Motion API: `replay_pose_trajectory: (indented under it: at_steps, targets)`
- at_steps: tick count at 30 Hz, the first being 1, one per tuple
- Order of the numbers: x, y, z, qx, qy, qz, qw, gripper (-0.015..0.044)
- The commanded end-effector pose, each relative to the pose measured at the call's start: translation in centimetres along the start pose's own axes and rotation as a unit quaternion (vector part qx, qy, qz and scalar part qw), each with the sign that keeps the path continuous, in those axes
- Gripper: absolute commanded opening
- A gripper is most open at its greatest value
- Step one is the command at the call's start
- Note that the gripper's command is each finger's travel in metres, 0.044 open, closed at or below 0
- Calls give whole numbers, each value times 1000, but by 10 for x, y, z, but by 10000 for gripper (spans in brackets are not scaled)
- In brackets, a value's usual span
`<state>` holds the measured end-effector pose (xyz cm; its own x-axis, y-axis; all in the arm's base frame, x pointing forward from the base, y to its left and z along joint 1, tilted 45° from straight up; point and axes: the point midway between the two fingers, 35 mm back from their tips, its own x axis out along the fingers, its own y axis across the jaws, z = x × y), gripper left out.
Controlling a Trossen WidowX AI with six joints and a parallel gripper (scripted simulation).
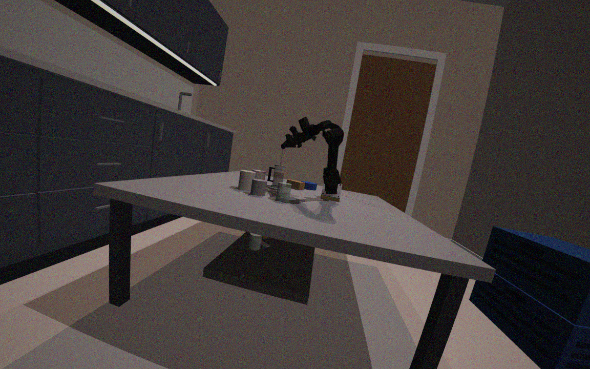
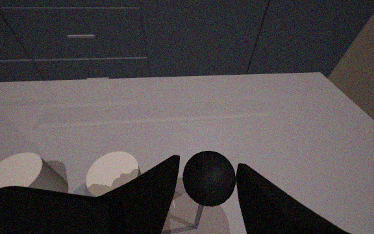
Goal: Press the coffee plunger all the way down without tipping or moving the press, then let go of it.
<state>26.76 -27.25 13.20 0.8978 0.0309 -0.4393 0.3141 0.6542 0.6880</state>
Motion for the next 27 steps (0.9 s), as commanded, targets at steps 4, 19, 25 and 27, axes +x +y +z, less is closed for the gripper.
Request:
replay_pose_trajectory:
  at_steps: [4, 19, 25, 27]
  targets:
    - [0, -1, 0, 1, -1, -2, 1000, 127]
    - [9, -2, -10, 1, 0, -3, 1000, 127]
    - [15, -3, -18, 1, 1, -3, 1000, 127]
    - [17, -3, -21, 1, 1, -3, 1000, 127]
